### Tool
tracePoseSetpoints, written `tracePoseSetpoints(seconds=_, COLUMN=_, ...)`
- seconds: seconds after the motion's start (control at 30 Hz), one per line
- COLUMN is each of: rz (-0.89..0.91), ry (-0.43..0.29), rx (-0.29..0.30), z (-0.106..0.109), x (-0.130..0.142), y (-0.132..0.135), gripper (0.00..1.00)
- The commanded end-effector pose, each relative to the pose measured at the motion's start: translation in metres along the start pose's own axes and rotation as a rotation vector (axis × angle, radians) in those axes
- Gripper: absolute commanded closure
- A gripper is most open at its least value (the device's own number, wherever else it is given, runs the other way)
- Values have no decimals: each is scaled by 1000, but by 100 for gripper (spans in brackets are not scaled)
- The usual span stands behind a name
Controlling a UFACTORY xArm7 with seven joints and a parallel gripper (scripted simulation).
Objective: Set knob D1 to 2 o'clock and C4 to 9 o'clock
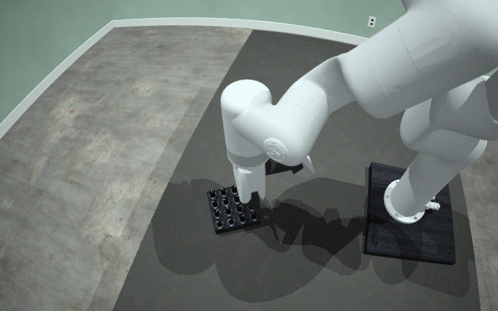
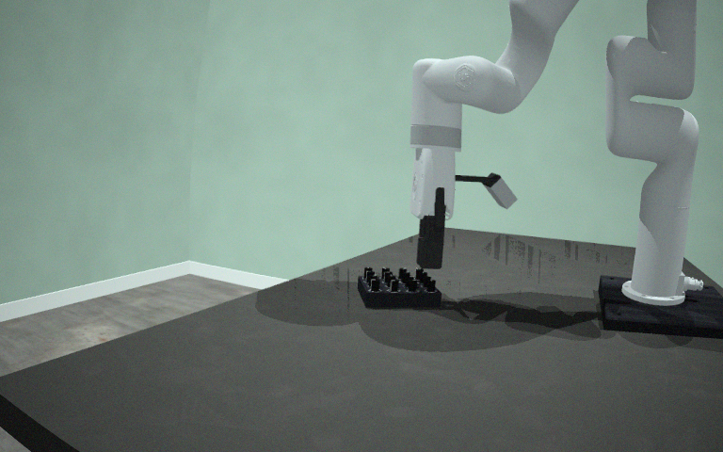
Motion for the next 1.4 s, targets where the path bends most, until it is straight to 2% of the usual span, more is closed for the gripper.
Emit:
tracePoseSetpoints(seconds=0.0, rz=0, ry=-2, rx=1, z=-4, x=1, y=-1, gripper=81)
tracePoseSetpoints(seconds=1.37, rz=0, ry=-2, rx=1, z=-10, x=2, y=-1, gripper=81)
Point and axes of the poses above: the point where the finger pads meet when closed, its own z axis back along the fingers, its own y axis across the jaws, x = y × z, the point moved 8 cm from there along z, back along the fingers, and after that the axes turned 4 degrees about -z, right-handed, at the moved point
